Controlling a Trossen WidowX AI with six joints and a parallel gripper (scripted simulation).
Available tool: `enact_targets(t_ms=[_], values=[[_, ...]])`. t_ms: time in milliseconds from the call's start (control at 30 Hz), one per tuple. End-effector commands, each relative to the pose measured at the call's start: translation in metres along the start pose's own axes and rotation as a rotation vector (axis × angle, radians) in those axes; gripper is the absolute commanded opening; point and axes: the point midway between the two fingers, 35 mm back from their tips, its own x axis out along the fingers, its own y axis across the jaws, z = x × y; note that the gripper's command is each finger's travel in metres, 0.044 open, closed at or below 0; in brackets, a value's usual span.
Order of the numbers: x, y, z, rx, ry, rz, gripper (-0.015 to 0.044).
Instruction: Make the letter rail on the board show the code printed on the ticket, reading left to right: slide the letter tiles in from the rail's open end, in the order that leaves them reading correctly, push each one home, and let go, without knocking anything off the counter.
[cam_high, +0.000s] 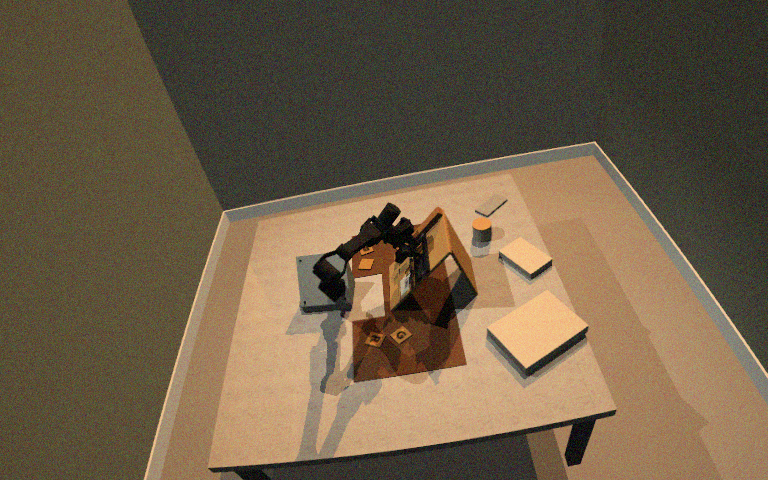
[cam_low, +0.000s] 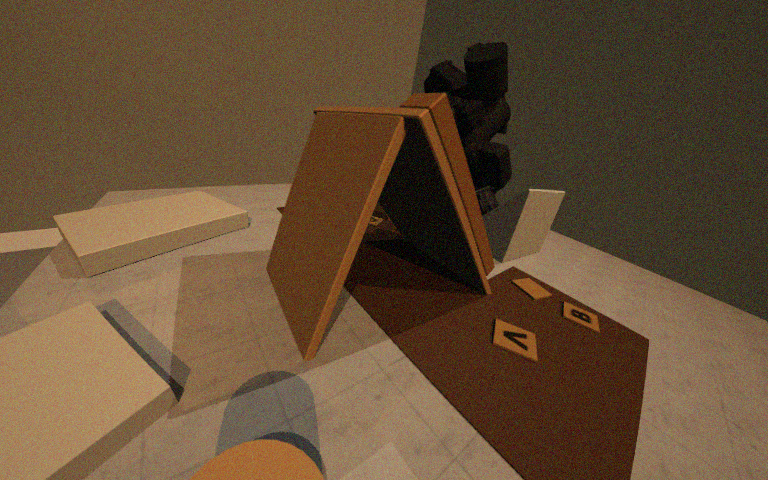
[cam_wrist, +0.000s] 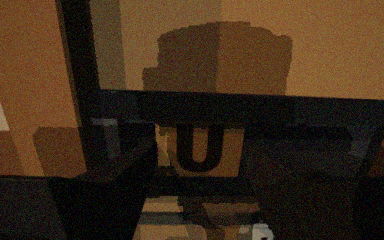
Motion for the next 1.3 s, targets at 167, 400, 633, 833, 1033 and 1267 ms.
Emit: enact_targets(t_ms=[167,400,633,833,1033,1267], values=[[0.0,0.005,0.001,0.006,-0.001,-0.003,0.0],[0.0,0.009,0.001,0.006,-0.001,-0.003,0.0],[0.0,0.011,0.0,0.0,0.0,0.001,0.0026],[0.0,0.011,0.0,0.0,0.0,0.001,0.0184],[-0.007,0.011,0.0,0.006,0.0,-0.003,0.0295],[-0.014,0.011,0.001,0.006,0.0,-0.003,0.0295]])
